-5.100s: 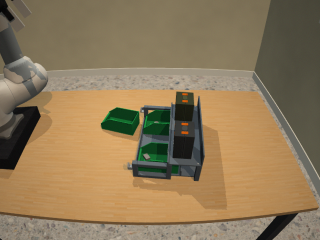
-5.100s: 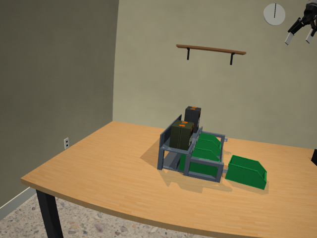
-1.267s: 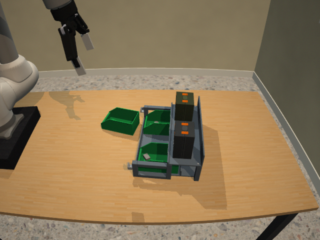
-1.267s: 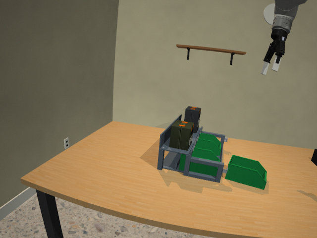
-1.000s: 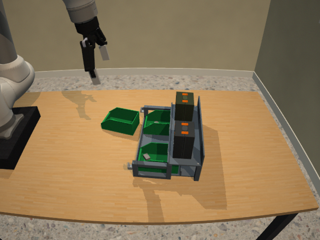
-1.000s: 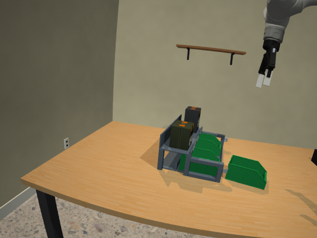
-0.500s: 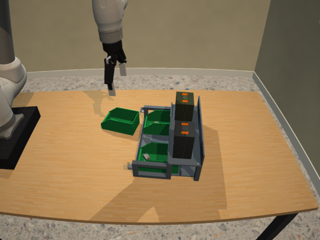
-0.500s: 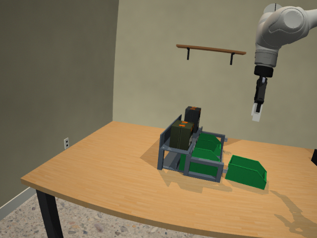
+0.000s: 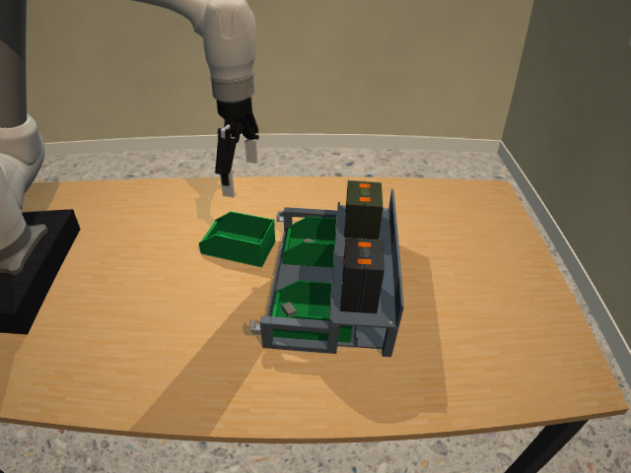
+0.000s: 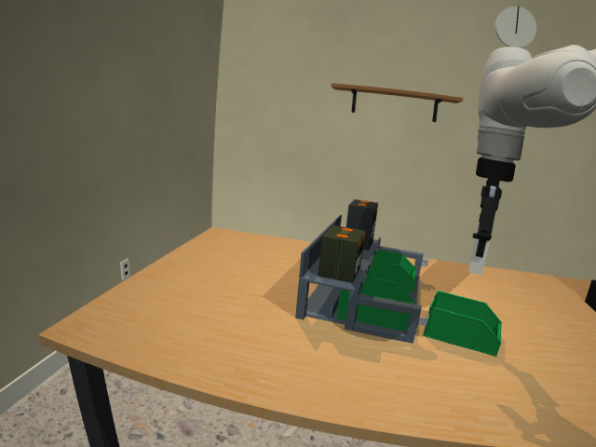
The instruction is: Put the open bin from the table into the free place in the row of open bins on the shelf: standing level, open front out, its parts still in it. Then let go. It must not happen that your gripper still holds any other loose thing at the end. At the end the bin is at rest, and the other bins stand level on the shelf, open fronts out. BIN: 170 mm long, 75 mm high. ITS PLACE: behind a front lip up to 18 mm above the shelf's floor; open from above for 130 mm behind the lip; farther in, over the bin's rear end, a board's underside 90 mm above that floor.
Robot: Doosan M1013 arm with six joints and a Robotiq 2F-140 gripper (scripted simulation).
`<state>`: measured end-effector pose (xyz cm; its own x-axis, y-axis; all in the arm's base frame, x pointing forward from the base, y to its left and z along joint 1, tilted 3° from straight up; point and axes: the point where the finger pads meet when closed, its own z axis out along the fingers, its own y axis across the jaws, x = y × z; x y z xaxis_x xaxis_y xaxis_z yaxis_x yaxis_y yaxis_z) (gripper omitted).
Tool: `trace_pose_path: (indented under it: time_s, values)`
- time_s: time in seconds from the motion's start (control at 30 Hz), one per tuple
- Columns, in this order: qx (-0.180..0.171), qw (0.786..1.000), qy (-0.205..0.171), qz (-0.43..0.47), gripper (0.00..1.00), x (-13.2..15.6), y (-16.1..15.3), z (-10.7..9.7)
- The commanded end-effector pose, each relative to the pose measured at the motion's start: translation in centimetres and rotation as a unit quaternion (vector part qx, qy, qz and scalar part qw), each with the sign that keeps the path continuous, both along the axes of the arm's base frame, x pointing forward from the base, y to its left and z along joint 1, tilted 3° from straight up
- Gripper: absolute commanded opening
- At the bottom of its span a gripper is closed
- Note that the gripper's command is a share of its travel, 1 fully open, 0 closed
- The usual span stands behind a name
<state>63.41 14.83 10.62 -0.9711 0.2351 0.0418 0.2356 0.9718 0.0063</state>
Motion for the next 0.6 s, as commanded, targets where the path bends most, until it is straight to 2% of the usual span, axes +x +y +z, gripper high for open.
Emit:
trace_pose_path:
  time_s: [0.0, 0.37, 0.4, 0.57]
  values:
    - [-0.005, 1.000, 0.002, -0.004, 1.00, -0.22, 0.87, -1.03]
    - [-0.007, 1.000, 0.003, -0.007, 1.00, -0.33, 1.45, -1.65]
    - [-0.007, 1.000, 0.003, -0.007, 0.00, -0.33, 1.45, -1.65]
    - [-0.007, 1.000, 0.003, -0.007, 0.00, -0.33, 1.45, -1.65]
